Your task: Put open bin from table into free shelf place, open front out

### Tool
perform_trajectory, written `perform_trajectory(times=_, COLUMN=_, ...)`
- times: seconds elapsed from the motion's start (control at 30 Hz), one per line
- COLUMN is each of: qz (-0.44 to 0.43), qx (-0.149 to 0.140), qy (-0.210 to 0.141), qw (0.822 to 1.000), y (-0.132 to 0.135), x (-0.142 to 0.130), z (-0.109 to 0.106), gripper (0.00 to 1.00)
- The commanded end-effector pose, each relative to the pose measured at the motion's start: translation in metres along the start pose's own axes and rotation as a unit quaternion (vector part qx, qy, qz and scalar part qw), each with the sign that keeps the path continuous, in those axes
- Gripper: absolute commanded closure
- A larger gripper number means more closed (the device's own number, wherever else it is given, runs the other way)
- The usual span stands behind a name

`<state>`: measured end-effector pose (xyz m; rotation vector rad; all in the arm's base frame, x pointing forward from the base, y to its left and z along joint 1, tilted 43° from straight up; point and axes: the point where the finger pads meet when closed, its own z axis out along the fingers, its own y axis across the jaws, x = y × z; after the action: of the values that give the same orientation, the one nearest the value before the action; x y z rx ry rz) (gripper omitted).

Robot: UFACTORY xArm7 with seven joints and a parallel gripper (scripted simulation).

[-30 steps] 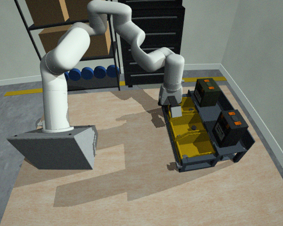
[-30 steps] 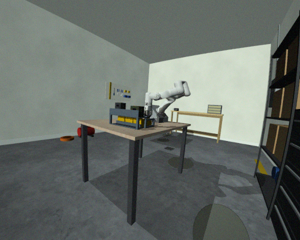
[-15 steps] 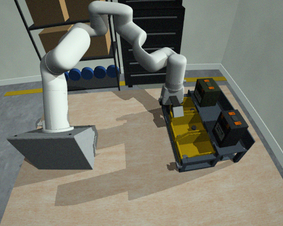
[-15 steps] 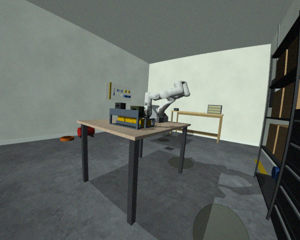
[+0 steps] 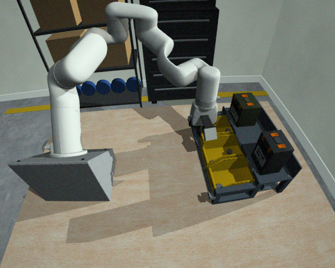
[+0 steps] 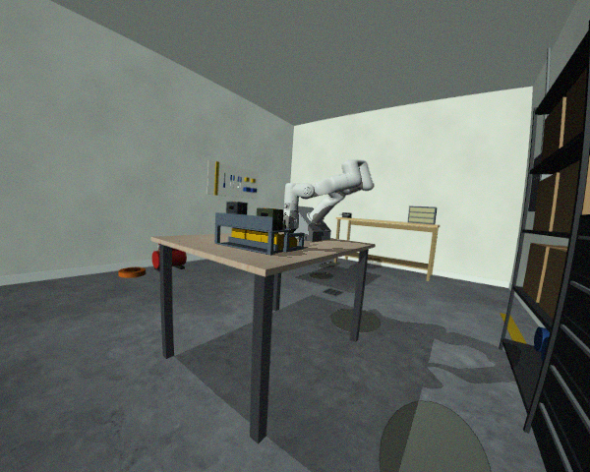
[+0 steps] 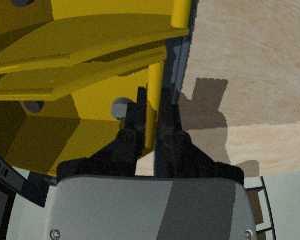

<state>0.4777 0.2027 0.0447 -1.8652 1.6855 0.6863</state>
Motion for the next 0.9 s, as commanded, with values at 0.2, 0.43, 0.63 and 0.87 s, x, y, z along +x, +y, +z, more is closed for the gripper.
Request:
perform_trajectory(times=0.2, qz=0.0, qx=0.004, qy=0.001, qw=1.0, y=-0.0024, x=0.0007, z=-0.0017, gripper=1.0)
perform_trajectory(times=0.43, qz=0.0, qx=0.003, qy=0.001, qw=1.0, y=-0.002, x=0.0007, z=-0.0015, gripper=0.0)
perform_trajectory(times=0.63, qz=0.0, qx=0.003, qy=0.001, qw=1.0, y=-0.002, x=0.0007, z=-0.0015, gripper=0.0)
perform_trajectory(times=0.87, qz=0.0, qx=0.004, qy=0.001, qw=1.0, y=-0.0022, x=0.0007, z=-0.0016, gripper=0.0)
